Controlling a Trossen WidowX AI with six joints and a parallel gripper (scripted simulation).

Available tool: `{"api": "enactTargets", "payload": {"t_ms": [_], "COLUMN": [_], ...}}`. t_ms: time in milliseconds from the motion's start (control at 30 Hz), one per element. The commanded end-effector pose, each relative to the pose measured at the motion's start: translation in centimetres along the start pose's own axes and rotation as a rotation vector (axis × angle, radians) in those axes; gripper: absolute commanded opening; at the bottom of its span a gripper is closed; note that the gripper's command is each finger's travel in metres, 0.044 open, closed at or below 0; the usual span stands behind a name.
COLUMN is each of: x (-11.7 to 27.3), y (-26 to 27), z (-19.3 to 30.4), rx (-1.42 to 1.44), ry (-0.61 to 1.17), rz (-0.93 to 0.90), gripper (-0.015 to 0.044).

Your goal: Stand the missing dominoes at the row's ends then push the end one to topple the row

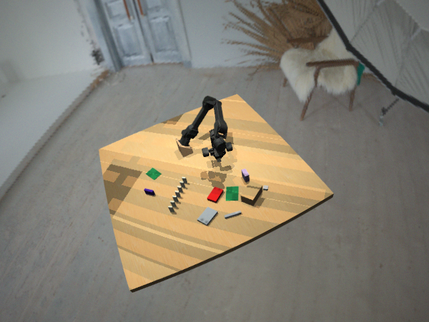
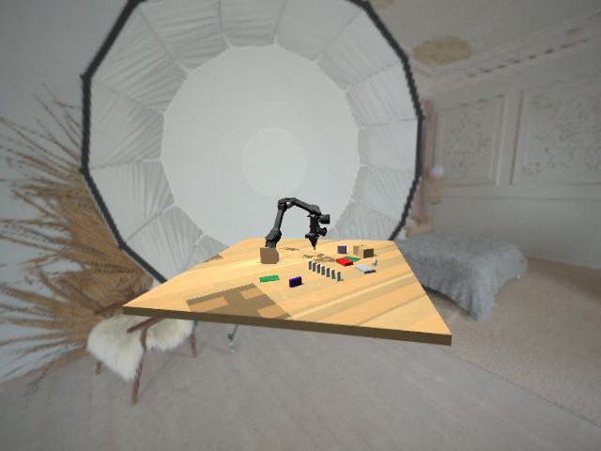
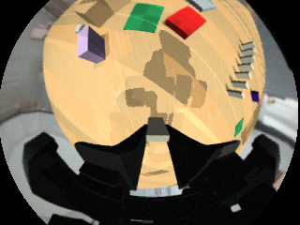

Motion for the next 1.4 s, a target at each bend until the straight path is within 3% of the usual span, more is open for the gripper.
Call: {"api": "enactTargets", "payload": {"t_ms": [0, 100, 267, 467, 667, 833, 1367], "x": [5.0, 8.5, 8.8, 9.2, 8.8, 8.4, 0.3], "y": [0.0, -0.1, -1.2, -11.5, -22.0, -22.3, -22.4], "z": [0.0, 0.7, 0.1, -4.2, -4.7, -4.8, -5.6], "rx": [0.007, 0.007, -0.023, -0.287, -0.517, -0.524, -0.524], "ry": [-0.023, -0.019, -0.023, -0.035, -0.022, -0.021, -0.024], "rz": [-0.002, -0.008, -0.004, 0.016, -0.004, -0.005, -0.005], "gripper": [0.0107, 0.0107, 0.0107, 0.0107, 0.0107, 0.0107, 0.0107]}}
Point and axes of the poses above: the point midway between the two fingers, 35 mm back from their tips, its own x axis back along the fingers, its own y axis across the jaws, z = x × y, the point moved 10 cm from there along x, back along the fingers, and after that the axes turned 5 degrees about -x, right-handed, at the moved point
